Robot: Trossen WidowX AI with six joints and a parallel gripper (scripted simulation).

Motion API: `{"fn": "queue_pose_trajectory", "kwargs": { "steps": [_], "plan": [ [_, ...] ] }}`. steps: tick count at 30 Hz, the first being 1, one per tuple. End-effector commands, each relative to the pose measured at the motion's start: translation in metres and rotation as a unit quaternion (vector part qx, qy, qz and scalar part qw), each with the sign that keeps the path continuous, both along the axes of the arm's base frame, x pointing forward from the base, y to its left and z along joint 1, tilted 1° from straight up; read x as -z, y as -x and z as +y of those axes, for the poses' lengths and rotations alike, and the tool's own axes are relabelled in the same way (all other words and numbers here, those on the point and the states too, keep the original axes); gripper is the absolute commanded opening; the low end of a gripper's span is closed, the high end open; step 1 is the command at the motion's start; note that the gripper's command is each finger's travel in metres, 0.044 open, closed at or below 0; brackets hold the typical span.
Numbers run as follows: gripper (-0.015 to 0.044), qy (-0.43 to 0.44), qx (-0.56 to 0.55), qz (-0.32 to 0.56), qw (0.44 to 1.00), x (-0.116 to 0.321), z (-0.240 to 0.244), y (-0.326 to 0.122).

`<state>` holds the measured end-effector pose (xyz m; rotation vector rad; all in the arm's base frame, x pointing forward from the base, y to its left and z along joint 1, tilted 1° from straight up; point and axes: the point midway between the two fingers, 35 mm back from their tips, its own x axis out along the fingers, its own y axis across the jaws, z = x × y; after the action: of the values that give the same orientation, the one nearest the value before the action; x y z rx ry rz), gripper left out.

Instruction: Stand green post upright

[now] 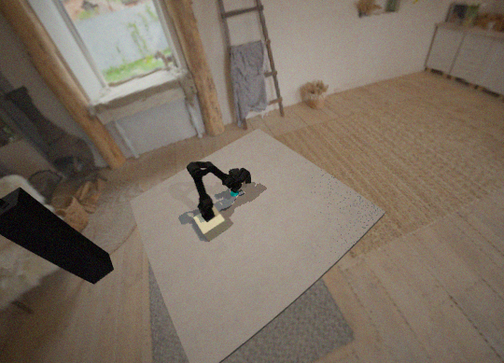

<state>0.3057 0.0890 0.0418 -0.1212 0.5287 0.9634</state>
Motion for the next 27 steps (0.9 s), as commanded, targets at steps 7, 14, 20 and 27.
{"fn": "queue_pose_trajectory", "kwargs": {
  "steps": [7,14,20,27],
  "plan": [
    [0.0023,-0.025,-0.002,-0.019,1.0,-0.002,-0.004,0.006],
    [0.0023,-0.04,-0.004,-0.034,0.999,-0.005,-0.006,0.01],
    [0.0023,-0.051,-0.007,-0.048,0.998,-0.007,-0.008,0.013],
    [0.0023,-0.065,-0.01,-0.064,0.996,-0.01,-0.01,0.018]
  ]
}}
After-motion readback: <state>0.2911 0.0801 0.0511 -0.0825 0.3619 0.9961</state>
